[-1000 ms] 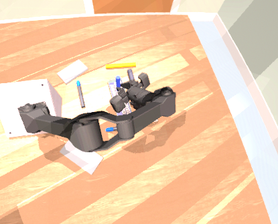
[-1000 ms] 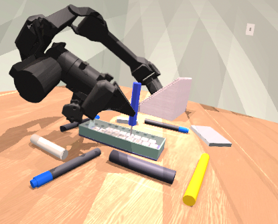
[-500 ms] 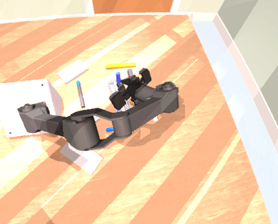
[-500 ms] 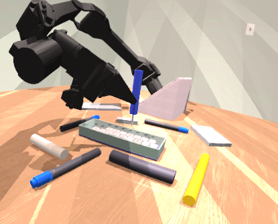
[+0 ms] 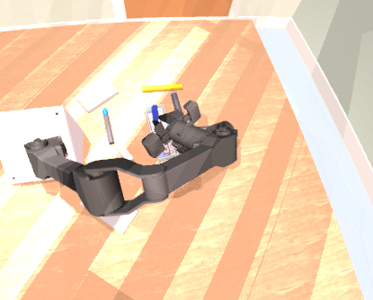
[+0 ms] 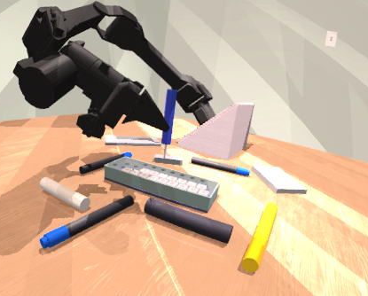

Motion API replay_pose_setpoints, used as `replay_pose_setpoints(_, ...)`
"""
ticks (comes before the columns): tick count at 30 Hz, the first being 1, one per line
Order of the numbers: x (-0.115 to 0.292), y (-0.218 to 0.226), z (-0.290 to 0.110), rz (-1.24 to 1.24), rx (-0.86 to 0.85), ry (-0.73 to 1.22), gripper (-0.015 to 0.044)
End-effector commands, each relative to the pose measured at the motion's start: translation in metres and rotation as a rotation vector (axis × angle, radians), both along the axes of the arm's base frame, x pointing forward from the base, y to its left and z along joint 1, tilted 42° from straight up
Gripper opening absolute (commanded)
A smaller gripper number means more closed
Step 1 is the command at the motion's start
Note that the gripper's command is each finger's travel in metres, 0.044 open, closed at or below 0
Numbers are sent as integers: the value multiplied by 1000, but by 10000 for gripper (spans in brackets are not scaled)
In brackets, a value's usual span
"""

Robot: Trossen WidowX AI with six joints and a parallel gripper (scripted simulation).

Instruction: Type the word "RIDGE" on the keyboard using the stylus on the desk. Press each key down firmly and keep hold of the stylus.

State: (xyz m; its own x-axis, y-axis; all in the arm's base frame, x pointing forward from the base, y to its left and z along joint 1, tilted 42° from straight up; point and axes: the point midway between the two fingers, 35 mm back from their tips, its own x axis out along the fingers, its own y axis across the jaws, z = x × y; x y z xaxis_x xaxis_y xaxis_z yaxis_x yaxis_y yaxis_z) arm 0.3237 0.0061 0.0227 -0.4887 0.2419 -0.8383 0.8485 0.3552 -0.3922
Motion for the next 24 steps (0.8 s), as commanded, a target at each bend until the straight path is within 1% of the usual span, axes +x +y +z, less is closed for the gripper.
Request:
replay_pose_setpoints(1,-2,-8,-8,7,0,3,0)
replay_pose_setpoints(7,-3,-13,-13,7,-1,3,0)
replay_pose_setpoints(10,-3,-13,-14,7,-1,3,79)
replay_pose_setpoints(24,-4,-14,-14,7,-1,3,81)
